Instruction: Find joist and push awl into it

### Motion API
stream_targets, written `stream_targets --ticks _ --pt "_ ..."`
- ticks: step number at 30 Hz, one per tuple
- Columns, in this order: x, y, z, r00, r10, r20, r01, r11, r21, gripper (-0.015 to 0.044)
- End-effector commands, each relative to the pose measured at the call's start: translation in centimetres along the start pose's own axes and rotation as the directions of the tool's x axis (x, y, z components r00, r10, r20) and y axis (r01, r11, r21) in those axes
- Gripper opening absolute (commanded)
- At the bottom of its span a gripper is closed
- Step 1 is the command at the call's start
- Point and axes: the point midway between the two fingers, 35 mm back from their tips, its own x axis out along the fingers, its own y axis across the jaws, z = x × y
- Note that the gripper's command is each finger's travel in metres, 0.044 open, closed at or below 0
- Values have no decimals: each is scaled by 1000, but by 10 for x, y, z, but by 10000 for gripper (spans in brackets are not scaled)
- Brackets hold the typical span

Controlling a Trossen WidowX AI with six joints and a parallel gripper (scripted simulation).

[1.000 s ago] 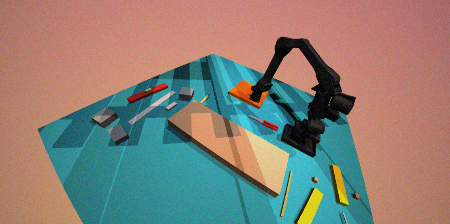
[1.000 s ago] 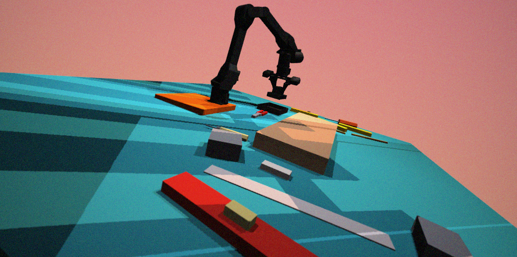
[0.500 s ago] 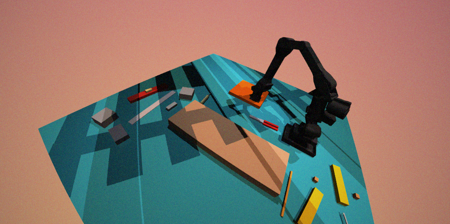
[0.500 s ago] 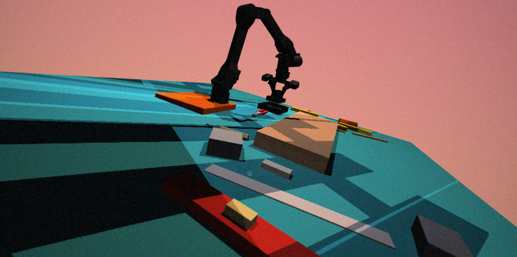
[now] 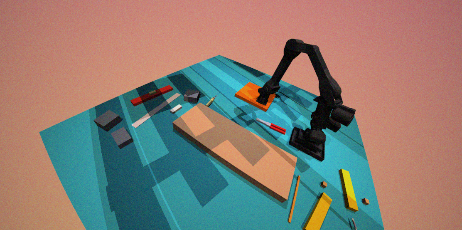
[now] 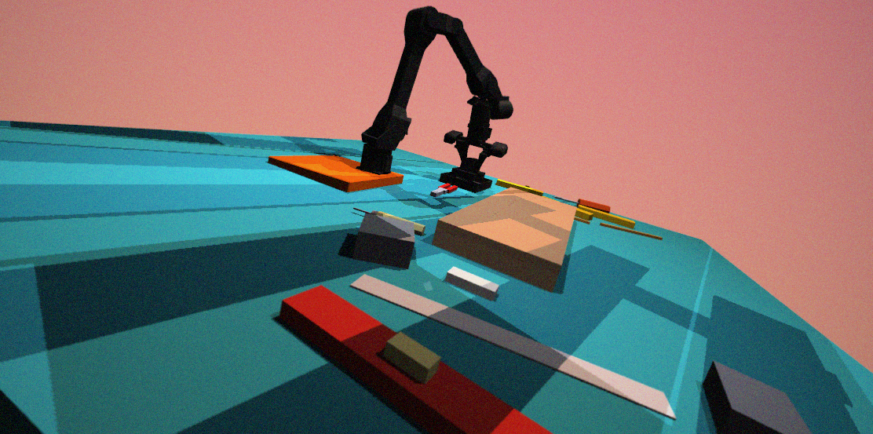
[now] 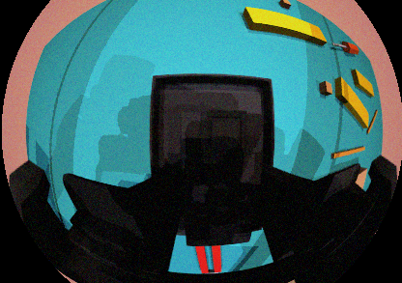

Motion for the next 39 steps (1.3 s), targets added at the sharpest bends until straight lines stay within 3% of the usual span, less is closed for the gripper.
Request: stream_targets --ticks 1,14,26,31,35,39 --pt "2 -1 1 1000 -4 10 4 1000 3 0" --pt "20 0 -4 1000 -4 10 4 1000 3 0" --pt "18 0 -6 1000 0 0 0 1000 0 315" --pt "-14 -2 7 1000 0 0 0 1000 0 440" --pt "-65 0 19 1000 1 -1 -1 1000 0 440" --pt "-75 1 20 1000 1 -1 -1 1000 0 440"
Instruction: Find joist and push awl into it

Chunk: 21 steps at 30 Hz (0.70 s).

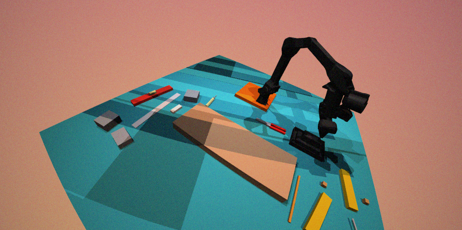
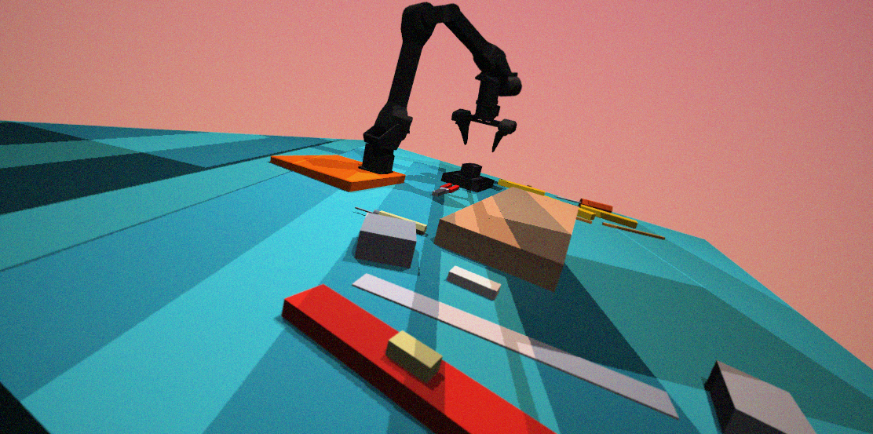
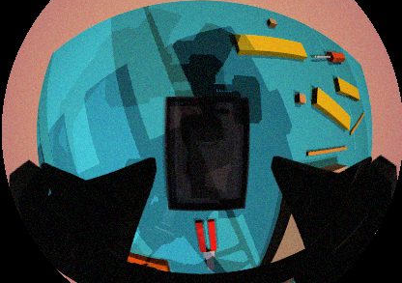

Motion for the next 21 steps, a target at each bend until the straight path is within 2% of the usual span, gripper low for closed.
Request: stream_targets --ticks 1,6,12,21 --pt "0 -3 -1 1000 -3 -1 3 1000 6 440" --pt "-6 -69 -44 997 -65 -48 72 984 163 440" --pt "-21 -141 -124 985 -118 -128 158 915 371 440" --pt "-51 -193 -270 962 -118 -247 253 731 634 440"
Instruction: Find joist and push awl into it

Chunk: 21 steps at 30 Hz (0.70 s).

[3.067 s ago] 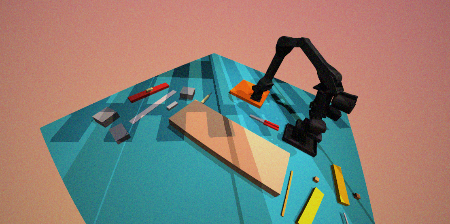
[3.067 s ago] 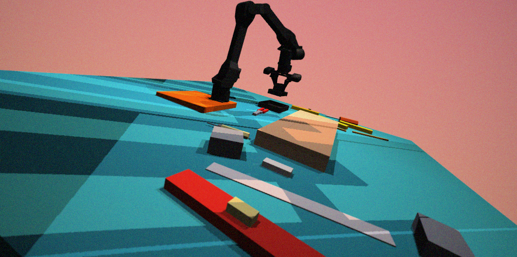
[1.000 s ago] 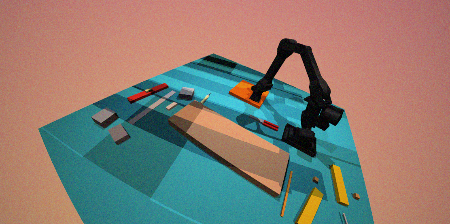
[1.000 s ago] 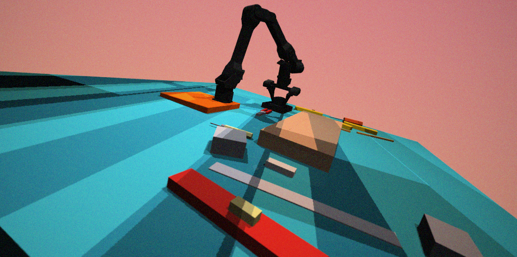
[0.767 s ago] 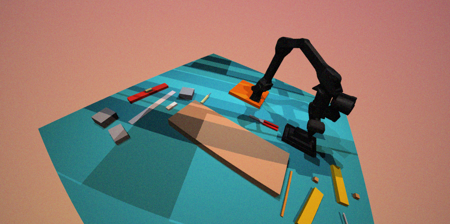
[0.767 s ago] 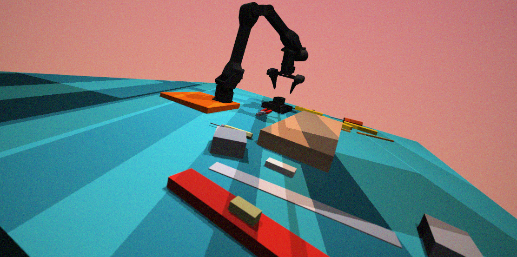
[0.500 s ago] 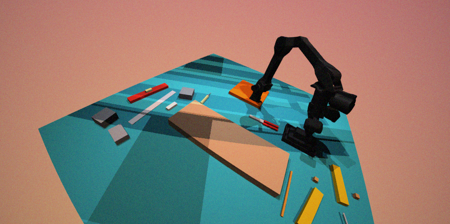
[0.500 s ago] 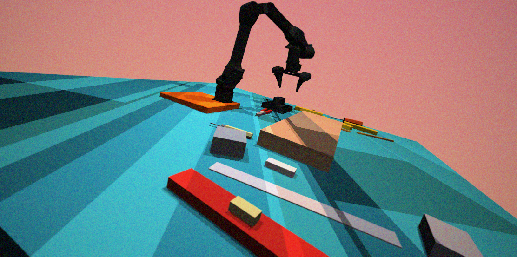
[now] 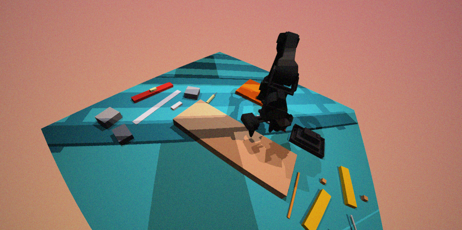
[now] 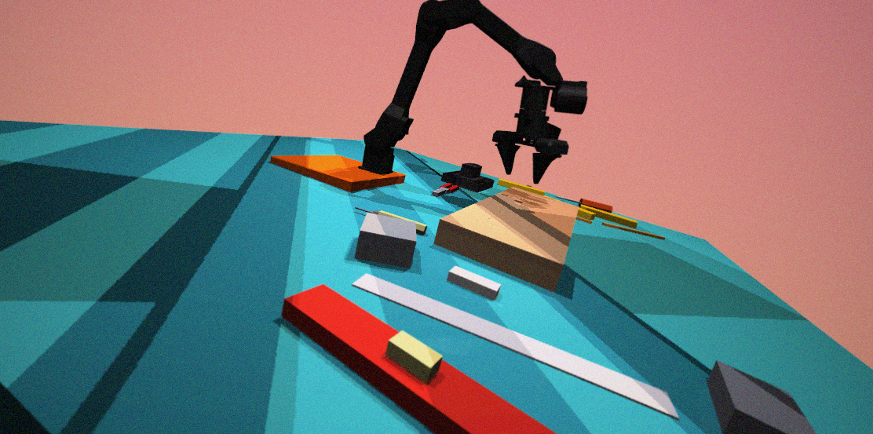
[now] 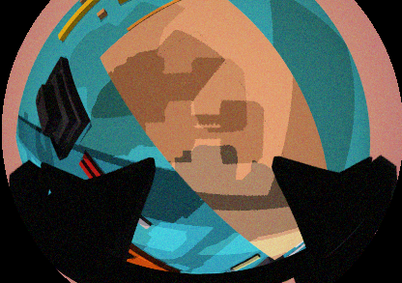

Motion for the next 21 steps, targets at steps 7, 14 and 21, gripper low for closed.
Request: stream_targets --ticks 7,14,21 --pt "0 -104 -140 993 -16 -121 58 935 349 440" --pt "-3 -126 -257 985 30 -171 76 811 581 440" --pt "-7 -120 -333 975 82 -206 86 718 691 440"
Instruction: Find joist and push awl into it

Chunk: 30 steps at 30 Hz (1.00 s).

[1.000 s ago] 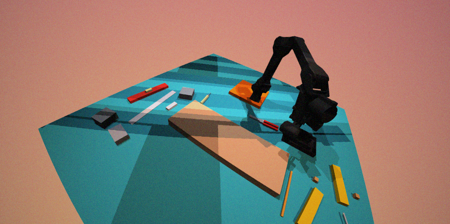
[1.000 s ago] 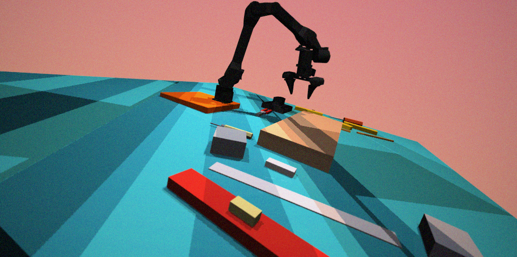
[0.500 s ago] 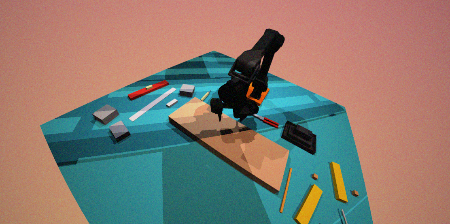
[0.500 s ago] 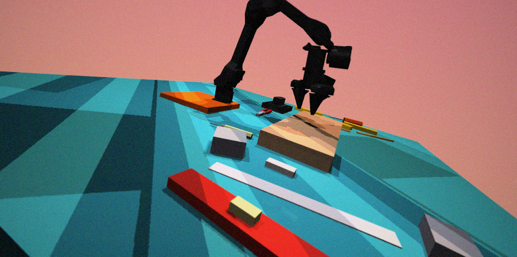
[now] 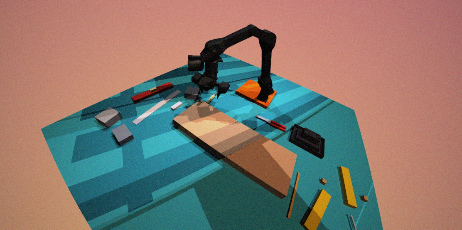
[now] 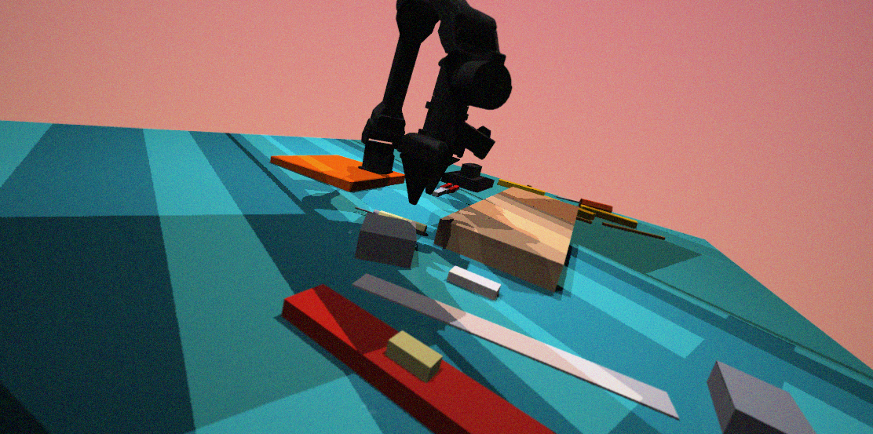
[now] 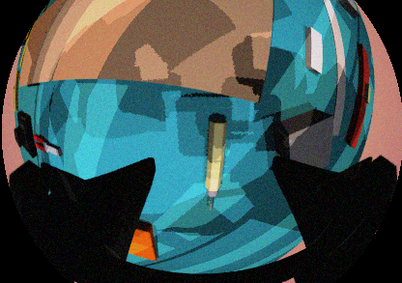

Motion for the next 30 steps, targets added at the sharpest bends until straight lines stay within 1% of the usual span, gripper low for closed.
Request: stream_targets --ticks 1,15,30 --pt "2 -12 -16 1000 5 -15 -4 1000 29 440" --pt "2 -5 -7 1000 5 -15 -5 1000 29 440" --pt "25 -6 -5 1000 5 -15 -5 1000 29 440"
